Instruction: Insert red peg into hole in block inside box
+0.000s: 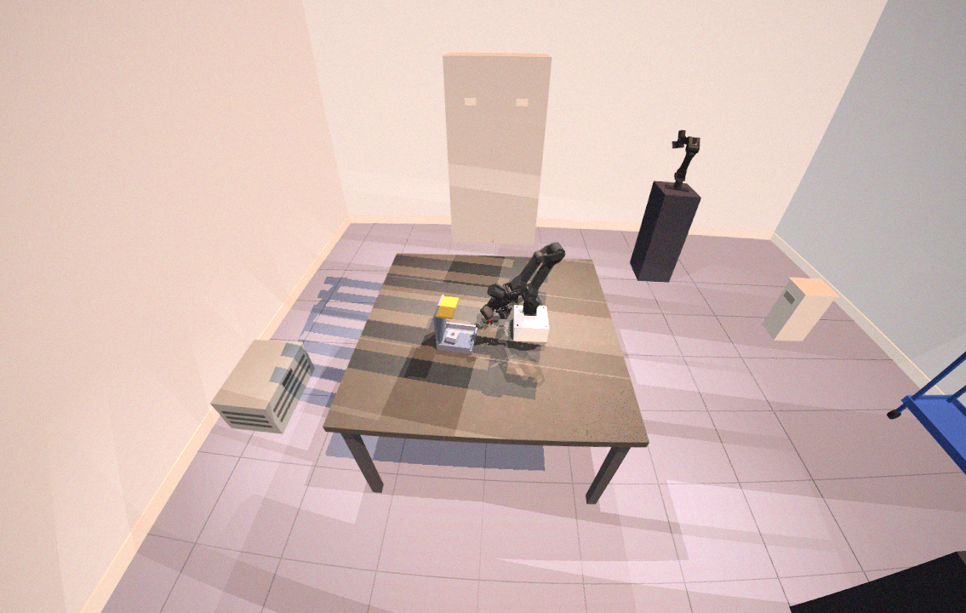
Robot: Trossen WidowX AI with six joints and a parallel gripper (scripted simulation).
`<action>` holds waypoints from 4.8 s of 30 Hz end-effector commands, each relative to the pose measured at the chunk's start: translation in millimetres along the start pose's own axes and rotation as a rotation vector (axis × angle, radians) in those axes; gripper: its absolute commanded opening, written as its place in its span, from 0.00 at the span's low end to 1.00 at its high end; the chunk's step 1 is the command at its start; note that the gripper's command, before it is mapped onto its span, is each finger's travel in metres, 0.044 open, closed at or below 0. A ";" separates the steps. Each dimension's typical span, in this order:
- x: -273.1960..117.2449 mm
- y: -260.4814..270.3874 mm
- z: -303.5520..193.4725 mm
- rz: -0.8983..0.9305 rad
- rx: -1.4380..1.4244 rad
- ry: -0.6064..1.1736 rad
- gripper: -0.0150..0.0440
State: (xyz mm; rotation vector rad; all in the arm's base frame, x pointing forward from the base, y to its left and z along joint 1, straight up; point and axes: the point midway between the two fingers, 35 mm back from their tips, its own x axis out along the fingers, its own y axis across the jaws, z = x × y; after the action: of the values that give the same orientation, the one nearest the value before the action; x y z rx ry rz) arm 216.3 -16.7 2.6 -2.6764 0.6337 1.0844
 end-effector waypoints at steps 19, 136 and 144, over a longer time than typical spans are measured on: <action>10.7 5.3 19.2 0.003 -0.003 -0.005 0.45; -18.4 -95.0 -46.0 -0.113 -0.106 0.000 0.25; -17.5 -111.4 -46.0 -0.132 -0.122 0.000 0.25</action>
State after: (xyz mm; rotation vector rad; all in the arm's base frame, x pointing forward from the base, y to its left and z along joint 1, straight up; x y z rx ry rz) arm 280.7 67.5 49.0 -2.7705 0.4051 1.1243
